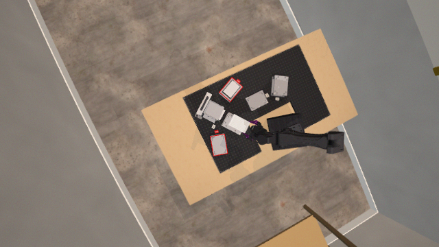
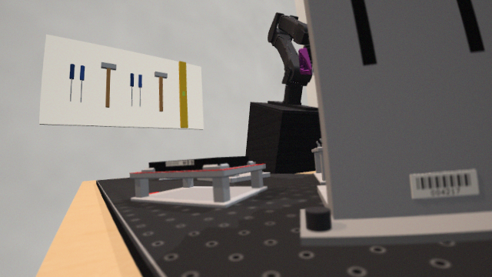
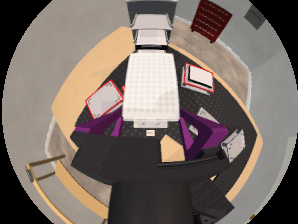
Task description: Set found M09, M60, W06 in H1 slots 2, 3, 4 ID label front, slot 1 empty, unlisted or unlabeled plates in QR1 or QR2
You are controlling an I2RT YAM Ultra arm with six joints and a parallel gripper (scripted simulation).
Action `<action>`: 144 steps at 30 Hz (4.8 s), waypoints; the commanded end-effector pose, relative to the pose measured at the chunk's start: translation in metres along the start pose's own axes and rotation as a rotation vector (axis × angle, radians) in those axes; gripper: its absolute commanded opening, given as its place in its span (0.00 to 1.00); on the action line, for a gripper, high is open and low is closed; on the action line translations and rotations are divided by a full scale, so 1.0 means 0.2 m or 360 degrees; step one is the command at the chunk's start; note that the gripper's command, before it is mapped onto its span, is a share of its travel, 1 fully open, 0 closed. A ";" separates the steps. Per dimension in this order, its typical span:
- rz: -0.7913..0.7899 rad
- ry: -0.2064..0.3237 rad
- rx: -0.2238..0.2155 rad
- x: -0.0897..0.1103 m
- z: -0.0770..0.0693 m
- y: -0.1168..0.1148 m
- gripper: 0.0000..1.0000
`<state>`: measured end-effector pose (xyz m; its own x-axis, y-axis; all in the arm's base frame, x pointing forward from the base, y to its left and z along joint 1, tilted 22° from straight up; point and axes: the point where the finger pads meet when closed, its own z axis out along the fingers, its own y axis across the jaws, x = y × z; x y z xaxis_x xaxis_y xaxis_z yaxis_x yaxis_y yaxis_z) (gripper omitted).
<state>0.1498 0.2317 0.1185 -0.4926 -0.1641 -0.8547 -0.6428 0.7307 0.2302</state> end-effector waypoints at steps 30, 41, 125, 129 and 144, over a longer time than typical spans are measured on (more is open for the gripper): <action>0.0013 -0.0041 0.0001 0.01 0.04 0.01 0.86; 0.0013 -0.0041 0.0001 0.03 0.06 0.01 0.86; 0.0013 -0.0040 0.0001 0.16 0.20 0.01 0.86; 0.0013 -0.0040 0.0001 0.17 0.20 0.01 0.86; 0.0013 -0.0040 0.0001 0.19 0.23 0.00 0.86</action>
<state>0.1540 0.2530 0.0568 -0.4956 -0.1735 -0.8511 -0.6412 0.7340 0.2237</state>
